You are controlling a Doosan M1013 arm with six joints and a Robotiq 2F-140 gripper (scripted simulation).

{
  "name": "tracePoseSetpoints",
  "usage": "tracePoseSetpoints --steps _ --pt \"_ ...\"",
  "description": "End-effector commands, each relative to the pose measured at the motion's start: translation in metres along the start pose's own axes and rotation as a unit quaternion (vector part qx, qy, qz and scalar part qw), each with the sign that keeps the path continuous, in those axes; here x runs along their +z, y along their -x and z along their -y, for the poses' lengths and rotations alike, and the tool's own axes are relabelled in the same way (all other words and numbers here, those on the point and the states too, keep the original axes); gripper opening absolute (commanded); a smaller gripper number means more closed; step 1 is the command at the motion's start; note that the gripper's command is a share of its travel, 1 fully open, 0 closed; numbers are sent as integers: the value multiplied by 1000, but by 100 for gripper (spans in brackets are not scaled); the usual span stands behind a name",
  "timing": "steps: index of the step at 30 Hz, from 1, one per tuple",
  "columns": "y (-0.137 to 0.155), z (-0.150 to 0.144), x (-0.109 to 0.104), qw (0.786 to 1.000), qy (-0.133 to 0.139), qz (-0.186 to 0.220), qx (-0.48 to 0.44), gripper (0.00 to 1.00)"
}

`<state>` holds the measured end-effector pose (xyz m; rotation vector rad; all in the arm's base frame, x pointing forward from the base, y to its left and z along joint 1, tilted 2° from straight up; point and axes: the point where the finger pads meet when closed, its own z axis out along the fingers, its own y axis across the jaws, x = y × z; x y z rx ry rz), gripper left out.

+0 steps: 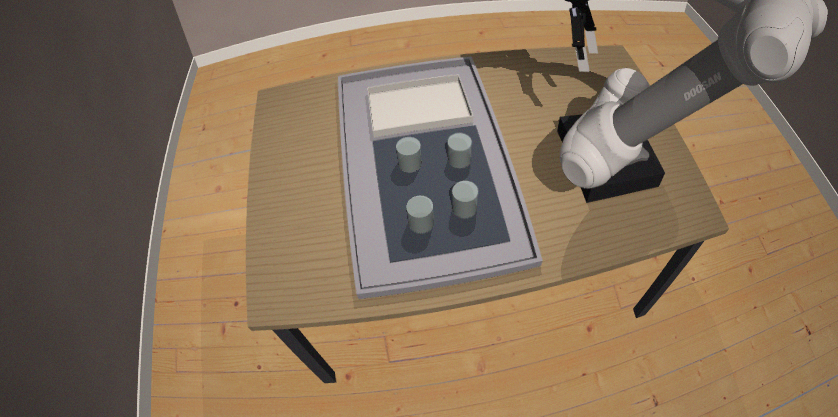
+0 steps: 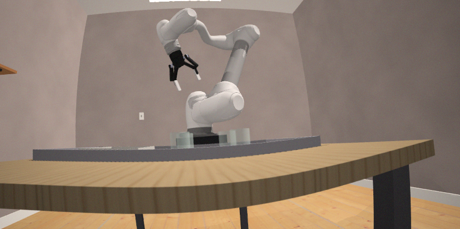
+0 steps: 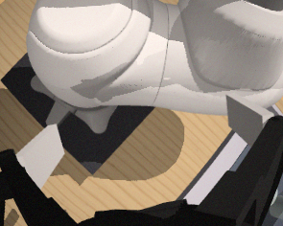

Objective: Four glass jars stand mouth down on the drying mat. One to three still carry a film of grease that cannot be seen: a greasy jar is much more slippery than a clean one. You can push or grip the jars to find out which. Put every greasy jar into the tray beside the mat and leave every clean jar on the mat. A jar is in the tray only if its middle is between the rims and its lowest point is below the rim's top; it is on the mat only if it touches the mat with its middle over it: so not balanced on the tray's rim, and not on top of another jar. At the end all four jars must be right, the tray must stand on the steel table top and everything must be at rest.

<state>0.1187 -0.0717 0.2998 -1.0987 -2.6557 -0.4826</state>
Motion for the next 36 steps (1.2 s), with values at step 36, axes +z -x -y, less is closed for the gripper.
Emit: tracePoseSetpoints --steps 36 --pt "102 -80 51 994 -35 -25 -96 100"
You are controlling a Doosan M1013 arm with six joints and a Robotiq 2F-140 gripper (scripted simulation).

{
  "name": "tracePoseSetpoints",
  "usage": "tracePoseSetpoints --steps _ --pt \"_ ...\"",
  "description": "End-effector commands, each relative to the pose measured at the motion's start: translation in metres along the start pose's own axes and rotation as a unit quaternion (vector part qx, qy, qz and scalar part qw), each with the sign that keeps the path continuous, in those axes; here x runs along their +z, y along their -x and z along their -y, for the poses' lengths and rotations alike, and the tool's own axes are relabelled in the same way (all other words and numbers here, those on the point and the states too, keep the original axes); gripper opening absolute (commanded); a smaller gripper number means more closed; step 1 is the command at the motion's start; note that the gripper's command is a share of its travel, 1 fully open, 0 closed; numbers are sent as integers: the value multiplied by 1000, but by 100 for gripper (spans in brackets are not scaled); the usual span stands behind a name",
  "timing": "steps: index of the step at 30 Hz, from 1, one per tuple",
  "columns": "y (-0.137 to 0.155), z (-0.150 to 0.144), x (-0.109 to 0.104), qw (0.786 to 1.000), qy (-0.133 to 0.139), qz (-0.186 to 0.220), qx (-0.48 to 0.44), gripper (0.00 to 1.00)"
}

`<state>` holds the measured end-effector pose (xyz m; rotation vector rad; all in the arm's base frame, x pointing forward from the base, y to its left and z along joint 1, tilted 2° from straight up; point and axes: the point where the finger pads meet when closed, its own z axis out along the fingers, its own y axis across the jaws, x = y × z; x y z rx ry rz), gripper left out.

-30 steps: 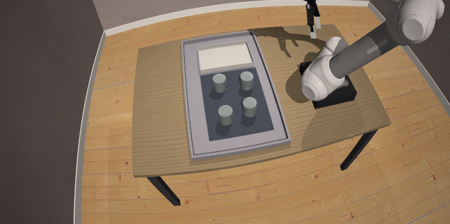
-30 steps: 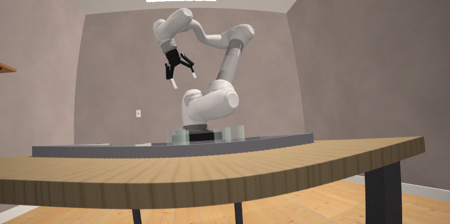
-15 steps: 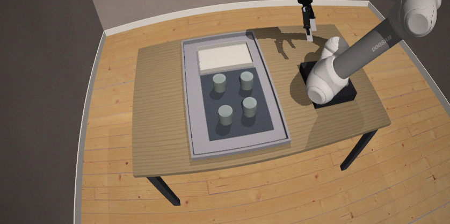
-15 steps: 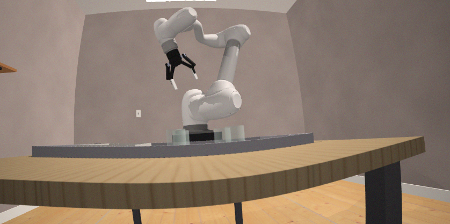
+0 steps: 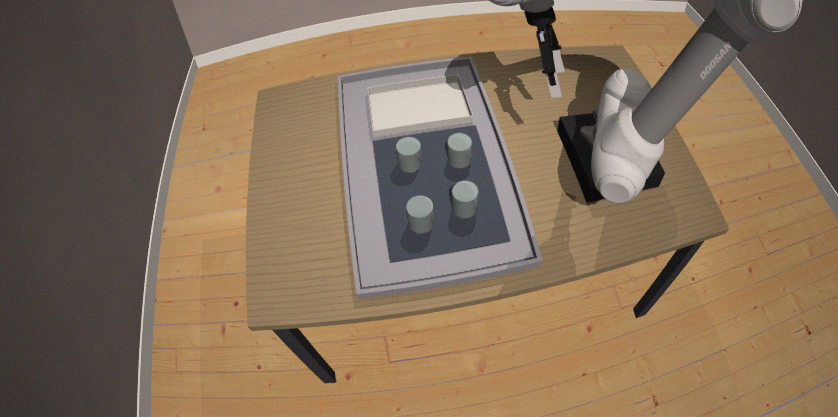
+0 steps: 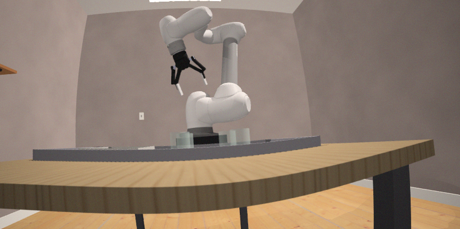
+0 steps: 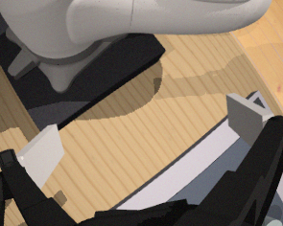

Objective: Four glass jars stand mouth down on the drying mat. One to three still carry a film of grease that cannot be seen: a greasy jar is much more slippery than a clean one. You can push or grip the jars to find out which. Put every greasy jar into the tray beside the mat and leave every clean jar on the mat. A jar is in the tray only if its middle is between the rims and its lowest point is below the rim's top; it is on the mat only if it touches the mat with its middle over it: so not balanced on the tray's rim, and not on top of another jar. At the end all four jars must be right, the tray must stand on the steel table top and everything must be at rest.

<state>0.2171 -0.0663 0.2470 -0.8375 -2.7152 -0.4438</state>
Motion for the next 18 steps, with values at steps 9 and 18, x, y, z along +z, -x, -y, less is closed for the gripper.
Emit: tracePoseSetpoints --steps 9,18 --pt "73 -41 23 998 -17 -12 -53 100" --pt "112 -62 37 996 -29 -21 -85 100"
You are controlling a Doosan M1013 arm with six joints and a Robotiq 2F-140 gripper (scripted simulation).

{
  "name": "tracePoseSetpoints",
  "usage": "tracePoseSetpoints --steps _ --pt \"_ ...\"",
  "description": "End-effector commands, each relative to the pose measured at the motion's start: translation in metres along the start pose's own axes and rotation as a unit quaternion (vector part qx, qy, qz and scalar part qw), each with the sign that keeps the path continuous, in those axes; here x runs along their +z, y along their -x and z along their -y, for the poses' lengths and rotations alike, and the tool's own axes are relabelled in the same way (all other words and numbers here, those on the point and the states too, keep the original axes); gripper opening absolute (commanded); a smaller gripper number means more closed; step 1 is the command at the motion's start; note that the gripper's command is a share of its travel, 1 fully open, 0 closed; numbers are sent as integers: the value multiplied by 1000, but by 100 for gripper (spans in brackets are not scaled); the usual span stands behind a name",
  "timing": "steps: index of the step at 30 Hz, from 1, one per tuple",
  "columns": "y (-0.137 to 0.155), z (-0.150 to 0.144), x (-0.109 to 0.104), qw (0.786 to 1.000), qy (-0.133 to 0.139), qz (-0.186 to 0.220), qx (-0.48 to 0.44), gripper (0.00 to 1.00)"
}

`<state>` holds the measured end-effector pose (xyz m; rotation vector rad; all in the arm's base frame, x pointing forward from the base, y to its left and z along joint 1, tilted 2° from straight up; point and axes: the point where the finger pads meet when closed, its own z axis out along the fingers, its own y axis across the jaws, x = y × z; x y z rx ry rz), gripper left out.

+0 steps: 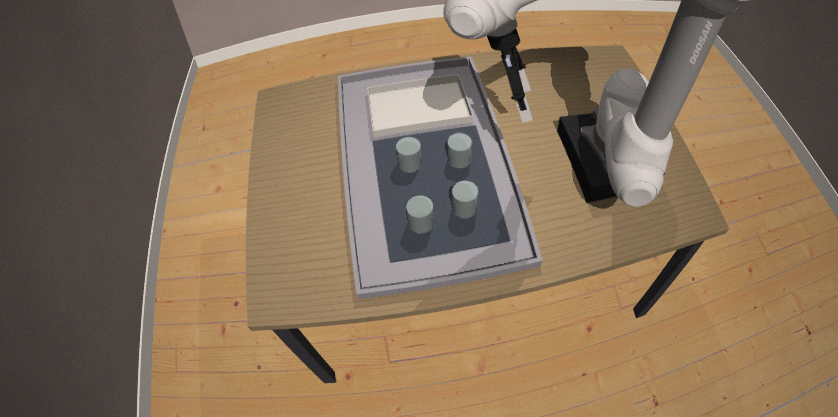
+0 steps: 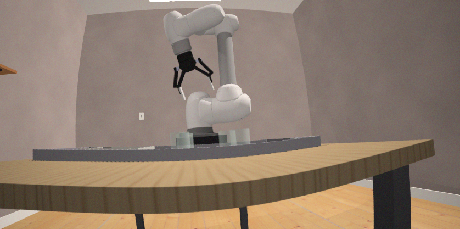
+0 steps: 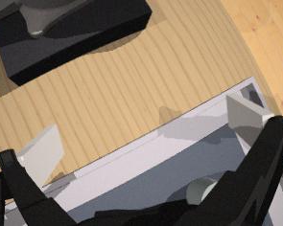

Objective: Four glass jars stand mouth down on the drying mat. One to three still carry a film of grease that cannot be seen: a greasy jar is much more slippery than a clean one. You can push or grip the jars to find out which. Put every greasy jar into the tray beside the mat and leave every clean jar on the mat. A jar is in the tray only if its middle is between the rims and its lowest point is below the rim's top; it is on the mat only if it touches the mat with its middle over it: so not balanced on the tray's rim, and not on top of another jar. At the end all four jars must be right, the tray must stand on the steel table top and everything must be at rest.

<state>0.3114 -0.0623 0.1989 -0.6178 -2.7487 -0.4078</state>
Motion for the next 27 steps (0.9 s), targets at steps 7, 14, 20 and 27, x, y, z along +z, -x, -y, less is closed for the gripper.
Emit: tracePoseSetpoints --steps 7,14,20,27 --pt "67 -28 16 999 -13 -10 -46 100" --pt "97 -35 -1 996 -52 42 -59 100" --pt "147 -55 -12 988 -86 87 -92 100" --pt "147 -55 -12 988 -86 87 -92 100"
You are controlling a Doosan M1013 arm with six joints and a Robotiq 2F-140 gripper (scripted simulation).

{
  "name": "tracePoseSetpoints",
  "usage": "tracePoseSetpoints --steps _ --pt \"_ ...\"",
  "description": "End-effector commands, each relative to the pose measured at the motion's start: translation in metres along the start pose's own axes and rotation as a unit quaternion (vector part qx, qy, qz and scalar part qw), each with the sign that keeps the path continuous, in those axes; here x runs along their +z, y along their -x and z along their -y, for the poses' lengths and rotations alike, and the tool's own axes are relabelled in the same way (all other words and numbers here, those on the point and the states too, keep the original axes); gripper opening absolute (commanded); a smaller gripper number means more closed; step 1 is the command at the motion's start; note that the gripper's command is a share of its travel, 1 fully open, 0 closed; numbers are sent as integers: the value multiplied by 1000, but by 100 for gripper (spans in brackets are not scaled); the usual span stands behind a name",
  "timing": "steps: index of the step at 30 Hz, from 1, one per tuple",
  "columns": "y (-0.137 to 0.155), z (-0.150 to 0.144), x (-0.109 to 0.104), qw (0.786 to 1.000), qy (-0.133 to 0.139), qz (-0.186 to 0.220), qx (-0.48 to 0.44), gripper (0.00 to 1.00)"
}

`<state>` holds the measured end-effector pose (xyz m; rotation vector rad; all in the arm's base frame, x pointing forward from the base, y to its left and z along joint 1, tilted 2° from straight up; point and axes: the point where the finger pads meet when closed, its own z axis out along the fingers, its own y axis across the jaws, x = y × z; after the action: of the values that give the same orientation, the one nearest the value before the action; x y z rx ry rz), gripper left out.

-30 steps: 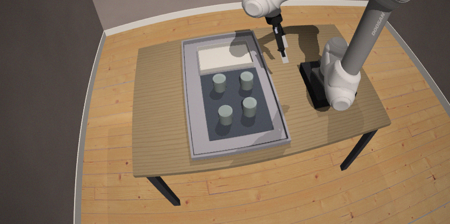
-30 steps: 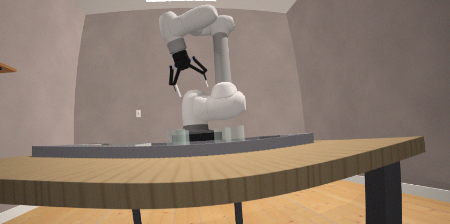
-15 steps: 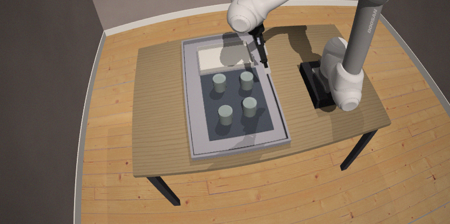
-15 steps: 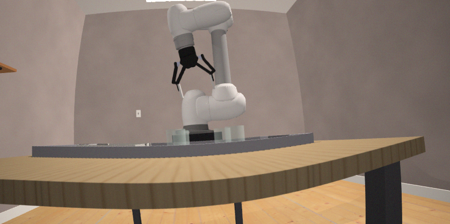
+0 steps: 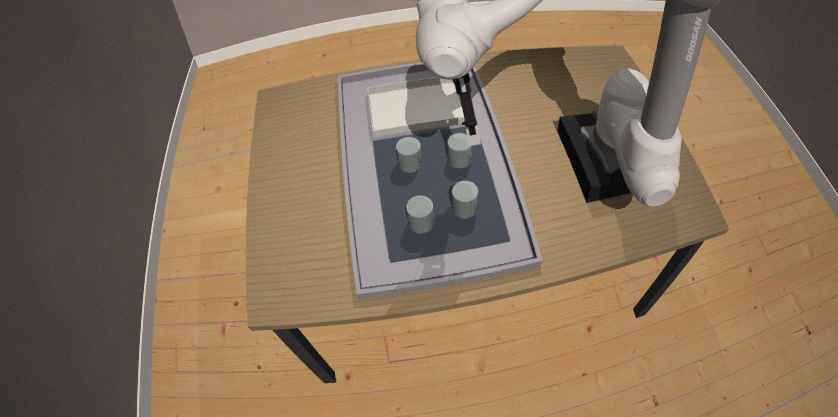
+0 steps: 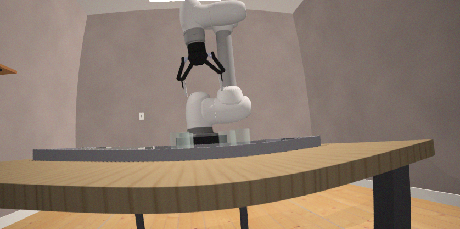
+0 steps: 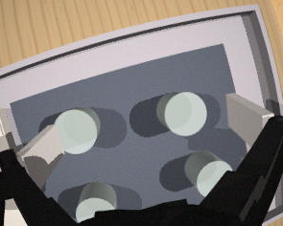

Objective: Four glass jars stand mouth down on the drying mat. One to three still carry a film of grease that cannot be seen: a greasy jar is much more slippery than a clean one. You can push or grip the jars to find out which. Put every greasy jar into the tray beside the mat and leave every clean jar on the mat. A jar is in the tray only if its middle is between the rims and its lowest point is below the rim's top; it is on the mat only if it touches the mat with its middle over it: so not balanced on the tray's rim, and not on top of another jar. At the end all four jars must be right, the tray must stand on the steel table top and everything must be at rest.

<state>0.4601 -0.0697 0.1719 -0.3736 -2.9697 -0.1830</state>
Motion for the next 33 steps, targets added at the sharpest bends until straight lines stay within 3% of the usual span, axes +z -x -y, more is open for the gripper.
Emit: tracePoseSetpoints --steps 1,8,9,23,24,33 --pt "60 -4 -4 997 -46 48 -29 100" --pt "60 -4 -4 997 -46 48 -29 100" --pt "87 -6 -6 994 -67 70 -43 100" --pt "87 -6 -6 994 -67 70 -43 100" --pt "87 -6 -6 994 -67 70 -43 0" --pt "87 -6 -6 994 -67 70 -43 0"
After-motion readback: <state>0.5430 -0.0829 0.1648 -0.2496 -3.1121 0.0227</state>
